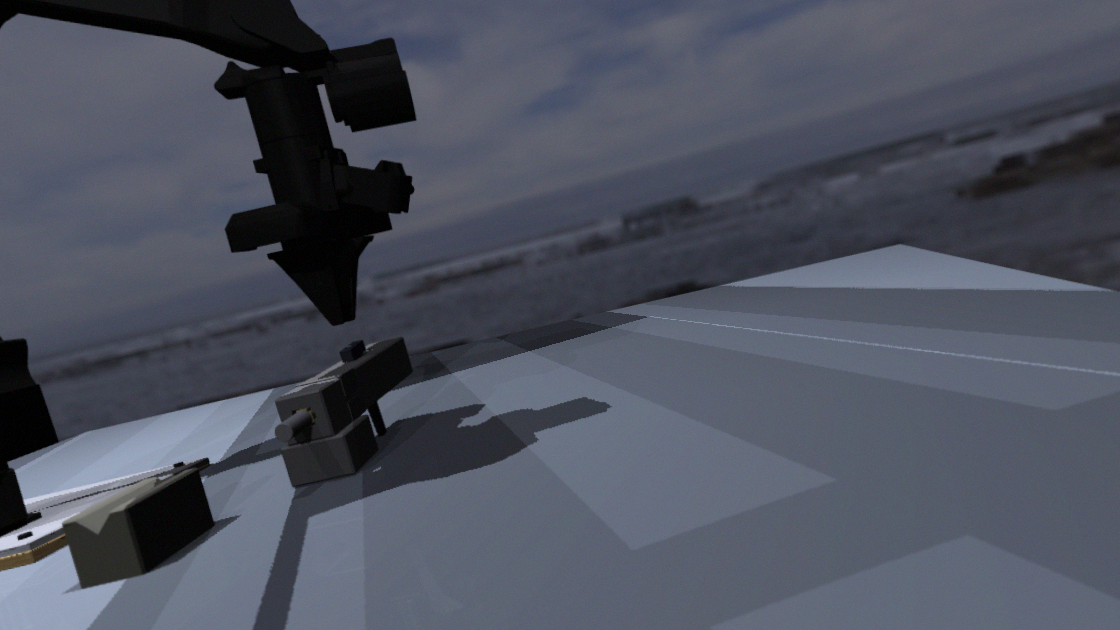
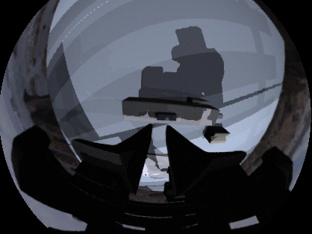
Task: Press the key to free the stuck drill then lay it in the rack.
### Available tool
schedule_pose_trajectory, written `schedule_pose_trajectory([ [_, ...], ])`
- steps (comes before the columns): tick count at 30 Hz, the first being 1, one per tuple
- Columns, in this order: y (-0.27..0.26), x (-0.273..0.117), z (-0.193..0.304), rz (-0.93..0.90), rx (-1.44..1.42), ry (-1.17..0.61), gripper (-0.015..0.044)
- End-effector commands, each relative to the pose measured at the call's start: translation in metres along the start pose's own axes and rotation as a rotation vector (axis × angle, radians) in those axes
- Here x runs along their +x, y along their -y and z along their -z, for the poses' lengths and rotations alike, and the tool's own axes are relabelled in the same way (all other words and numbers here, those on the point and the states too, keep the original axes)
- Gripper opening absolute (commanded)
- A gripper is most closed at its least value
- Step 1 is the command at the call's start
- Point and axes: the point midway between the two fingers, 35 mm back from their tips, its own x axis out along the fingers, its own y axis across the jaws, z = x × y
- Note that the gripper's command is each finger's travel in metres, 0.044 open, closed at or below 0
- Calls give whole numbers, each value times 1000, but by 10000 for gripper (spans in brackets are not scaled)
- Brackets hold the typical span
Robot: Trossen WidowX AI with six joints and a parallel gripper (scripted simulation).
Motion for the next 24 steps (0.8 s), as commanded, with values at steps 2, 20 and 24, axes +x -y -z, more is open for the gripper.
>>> schedule_pose_trajectory([
  [2,0,-43,-7,-8,-2,15,210],
  [20,83,-13,-23,8,-729,30,440],
  [24,114,6,-21,17,-996,21,440],
])
